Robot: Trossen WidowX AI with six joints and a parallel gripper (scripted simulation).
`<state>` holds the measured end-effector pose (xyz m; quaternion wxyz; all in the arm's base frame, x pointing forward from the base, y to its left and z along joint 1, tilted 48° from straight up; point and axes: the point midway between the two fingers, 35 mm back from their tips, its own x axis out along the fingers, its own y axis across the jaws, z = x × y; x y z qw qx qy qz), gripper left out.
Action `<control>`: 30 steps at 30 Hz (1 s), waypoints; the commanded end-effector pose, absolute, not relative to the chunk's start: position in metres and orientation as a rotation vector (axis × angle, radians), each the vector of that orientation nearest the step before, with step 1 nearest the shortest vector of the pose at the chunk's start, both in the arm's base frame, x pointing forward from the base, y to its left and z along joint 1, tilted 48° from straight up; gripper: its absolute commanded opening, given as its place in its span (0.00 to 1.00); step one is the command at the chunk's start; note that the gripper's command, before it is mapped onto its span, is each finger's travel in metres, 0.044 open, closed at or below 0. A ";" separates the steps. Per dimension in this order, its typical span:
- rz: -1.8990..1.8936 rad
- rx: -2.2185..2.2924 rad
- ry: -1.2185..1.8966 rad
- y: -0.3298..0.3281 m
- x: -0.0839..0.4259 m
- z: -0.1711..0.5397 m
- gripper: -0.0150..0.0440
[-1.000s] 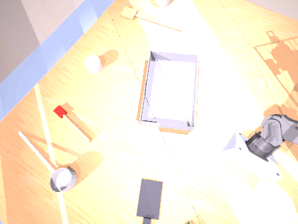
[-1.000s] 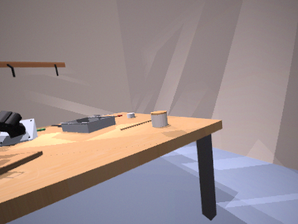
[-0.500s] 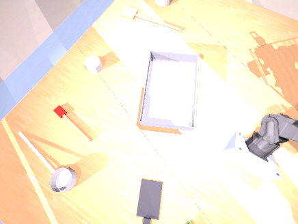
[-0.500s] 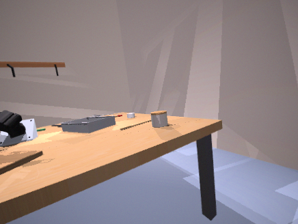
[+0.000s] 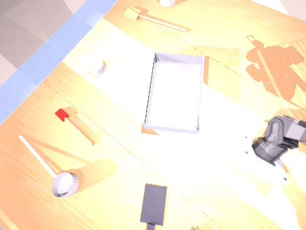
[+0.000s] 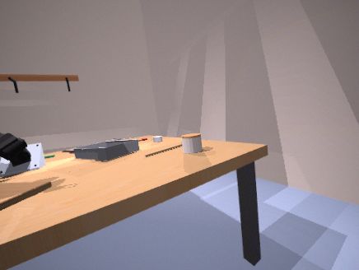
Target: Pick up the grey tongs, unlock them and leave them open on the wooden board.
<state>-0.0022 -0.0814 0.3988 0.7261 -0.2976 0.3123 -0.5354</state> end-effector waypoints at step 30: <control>-1.258 -0.392 1.037 -0.129 -0.007 0.378 0.00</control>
